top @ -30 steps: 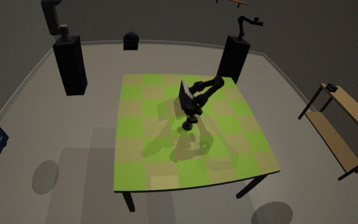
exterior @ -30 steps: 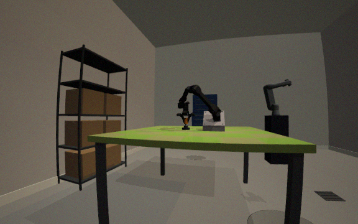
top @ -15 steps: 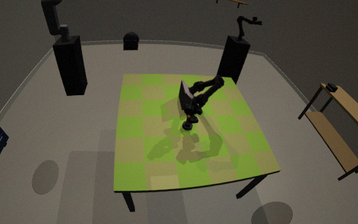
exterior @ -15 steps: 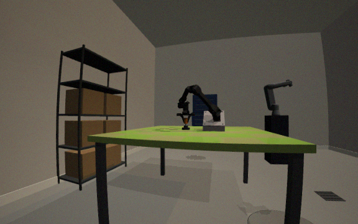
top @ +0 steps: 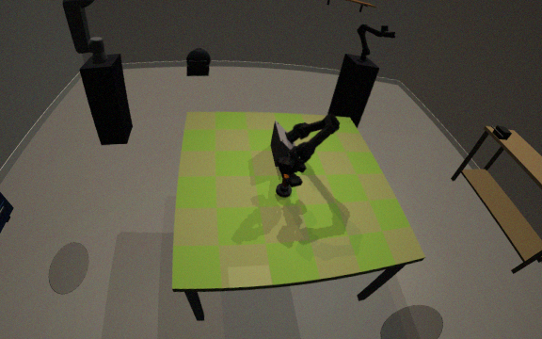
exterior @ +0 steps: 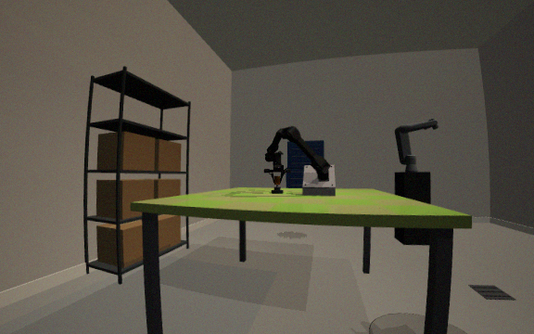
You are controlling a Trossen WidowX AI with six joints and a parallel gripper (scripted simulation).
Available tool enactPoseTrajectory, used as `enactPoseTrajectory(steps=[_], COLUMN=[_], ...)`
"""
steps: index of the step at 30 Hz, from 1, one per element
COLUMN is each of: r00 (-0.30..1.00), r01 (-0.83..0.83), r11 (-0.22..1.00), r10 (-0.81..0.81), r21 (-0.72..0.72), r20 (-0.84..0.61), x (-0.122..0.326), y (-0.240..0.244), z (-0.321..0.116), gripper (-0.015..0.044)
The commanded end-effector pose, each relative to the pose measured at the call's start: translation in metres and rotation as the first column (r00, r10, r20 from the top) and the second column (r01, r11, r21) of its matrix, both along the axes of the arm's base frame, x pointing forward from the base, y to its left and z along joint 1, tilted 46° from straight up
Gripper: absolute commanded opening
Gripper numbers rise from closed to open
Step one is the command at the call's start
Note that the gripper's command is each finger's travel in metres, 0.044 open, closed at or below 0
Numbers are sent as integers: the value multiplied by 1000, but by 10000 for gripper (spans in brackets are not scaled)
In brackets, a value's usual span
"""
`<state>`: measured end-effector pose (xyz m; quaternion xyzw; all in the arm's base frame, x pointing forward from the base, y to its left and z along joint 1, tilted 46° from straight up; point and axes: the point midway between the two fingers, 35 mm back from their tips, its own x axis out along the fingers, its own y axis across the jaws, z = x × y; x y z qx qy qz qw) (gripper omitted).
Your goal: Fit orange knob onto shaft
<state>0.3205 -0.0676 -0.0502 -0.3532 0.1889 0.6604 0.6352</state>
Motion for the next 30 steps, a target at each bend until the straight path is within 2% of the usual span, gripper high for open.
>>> enactPoseTrajectory(steps=[1, 23, 30], r00=[1000, 1000, 979], r01=[-4, -4, -143], r11=[1000, 1000, 990], r10=[4, 4, 144], r21=[1, 1, -21], r20=[8, 8, 146], x=[1, 1, 1], y=[1, -2, -3], z=[-1, 3, 3], gripper=[0, 0, 0])
